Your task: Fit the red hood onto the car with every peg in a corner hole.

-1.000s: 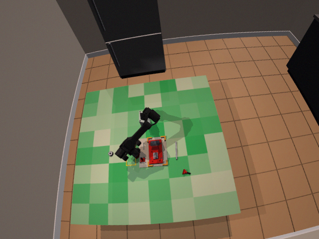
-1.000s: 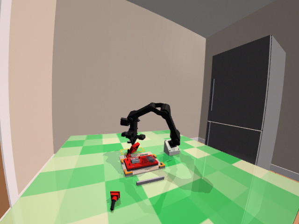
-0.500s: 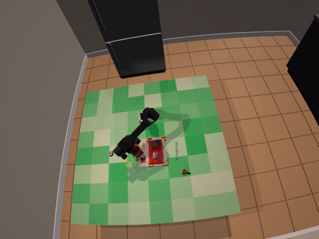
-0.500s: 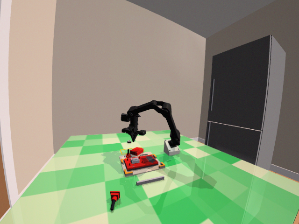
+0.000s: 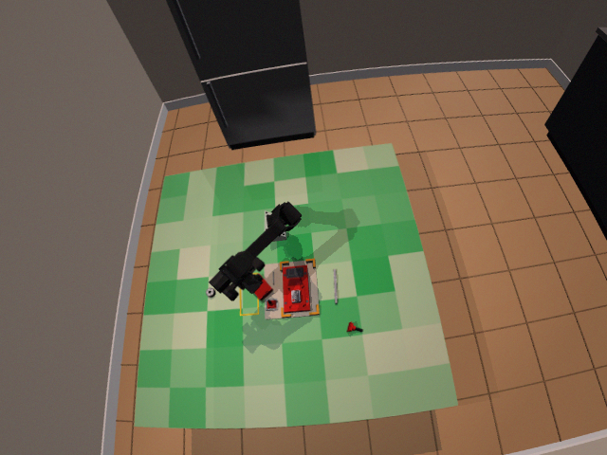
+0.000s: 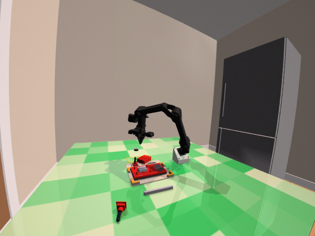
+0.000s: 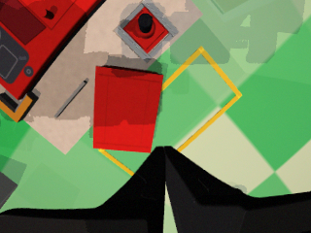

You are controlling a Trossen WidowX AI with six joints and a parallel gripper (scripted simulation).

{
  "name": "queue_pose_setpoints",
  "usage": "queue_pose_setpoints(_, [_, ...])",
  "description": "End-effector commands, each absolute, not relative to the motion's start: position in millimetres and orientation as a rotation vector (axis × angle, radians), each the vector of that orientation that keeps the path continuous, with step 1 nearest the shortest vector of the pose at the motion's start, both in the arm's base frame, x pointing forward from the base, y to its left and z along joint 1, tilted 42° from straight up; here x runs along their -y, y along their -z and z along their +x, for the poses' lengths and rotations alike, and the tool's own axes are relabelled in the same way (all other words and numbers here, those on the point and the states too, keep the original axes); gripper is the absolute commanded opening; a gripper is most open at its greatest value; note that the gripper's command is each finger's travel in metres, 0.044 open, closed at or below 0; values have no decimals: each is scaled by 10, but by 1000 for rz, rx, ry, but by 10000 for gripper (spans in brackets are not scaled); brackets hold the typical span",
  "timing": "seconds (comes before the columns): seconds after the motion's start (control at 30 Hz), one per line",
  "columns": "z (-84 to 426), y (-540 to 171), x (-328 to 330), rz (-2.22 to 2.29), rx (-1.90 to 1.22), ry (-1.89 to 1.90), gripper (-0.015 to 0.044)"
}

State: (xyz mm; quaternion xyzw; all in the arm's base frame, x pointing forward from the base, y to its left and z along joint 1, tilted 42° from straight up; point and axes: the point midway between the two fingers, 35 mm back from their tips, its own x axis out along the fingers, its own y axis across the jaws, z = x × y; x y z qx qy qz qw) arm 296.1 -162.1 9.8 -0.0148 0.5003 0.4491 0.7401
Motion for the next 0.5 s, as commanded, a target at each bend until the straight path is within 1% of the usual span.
queue_pose_setpoints(0.0, [2961,-94,1623,-29,-1099,-982,0])
queue_pose_setpoints(0.23, [2961,-94,1623,-29,-1099,-982,0])
queue_pose_setpoints(0.47, [2829,64,1312,69,-1161,-926,184])
